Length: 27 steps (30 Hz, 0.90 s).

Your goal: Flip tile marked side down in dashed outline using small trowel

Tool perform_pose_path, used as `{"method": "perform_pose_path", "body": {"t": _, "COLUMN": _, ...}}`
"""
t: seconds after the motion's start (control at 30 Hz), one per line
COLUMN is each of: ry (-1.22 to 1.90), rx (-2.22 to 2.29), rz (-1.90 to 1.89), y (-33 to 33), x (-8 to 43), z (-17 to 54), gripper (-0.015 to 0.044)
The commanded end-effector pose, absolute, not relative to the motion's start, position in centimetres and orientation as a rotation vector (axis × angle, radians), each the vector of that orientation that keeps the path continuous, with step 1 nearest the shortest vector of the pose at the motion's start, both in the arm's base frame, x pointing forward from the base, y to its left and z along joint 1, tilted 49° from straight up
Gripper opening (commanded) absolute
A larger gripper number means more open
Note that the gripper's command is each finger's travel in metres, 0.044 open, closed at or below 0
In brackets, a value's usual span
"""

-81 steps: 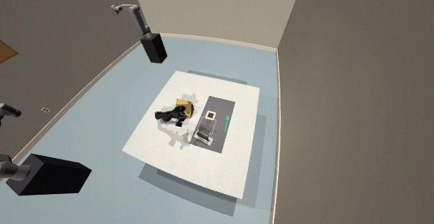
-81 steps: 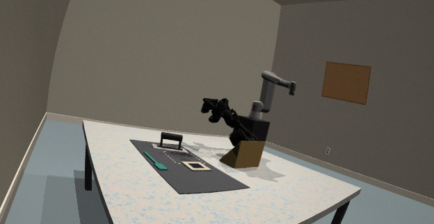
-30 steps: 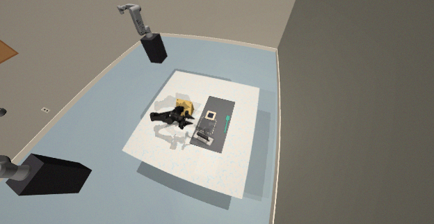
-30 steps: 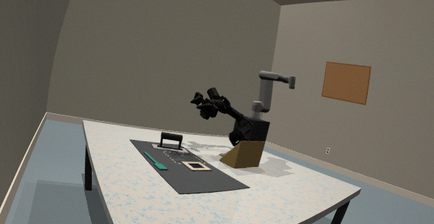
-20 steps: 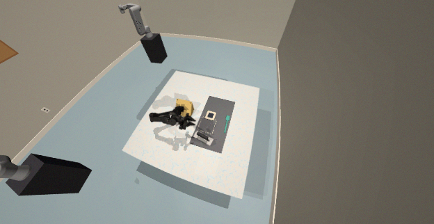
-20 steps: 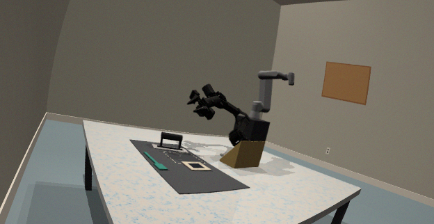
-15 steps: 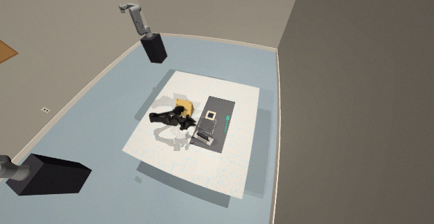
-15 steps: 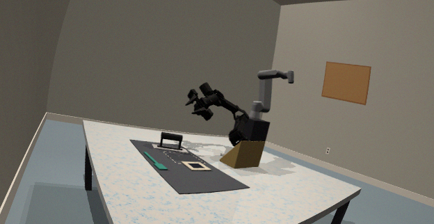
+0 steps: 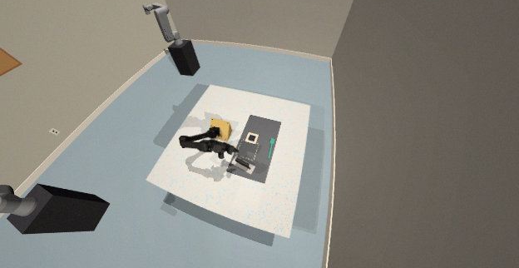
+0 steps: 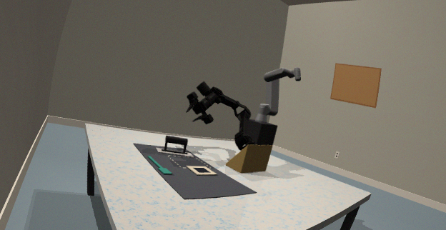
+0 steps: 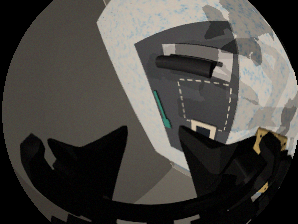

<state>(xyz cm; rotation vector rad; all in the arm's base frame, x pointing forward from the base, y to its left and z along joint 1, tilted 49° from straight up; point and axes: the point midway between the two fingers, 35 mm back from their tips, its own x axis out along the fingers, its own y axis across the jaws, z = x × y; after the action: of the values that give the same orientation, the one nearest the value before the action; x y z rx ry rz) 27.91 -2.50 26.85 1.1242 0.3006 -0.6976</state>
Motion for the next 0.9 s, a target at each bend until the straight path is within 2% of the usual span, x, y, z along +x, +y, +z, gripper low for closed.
{"method": "perform_pose_path", "body": {"t": 0.0, "ry": 0.357, "rx": 0.998, "rz": -0.749, "y": -3.2, "x": 28.5, "z": 26.7, "gripper": 0.0270}}
{"method": "perform_pose_path", "body": {"t": 0.87, "ry": 0.800, "rx": 0.275, "rz": -0.922, "y": -7.1, "x": 31.4, "z": 24.7, "gripper": 0.0270}}
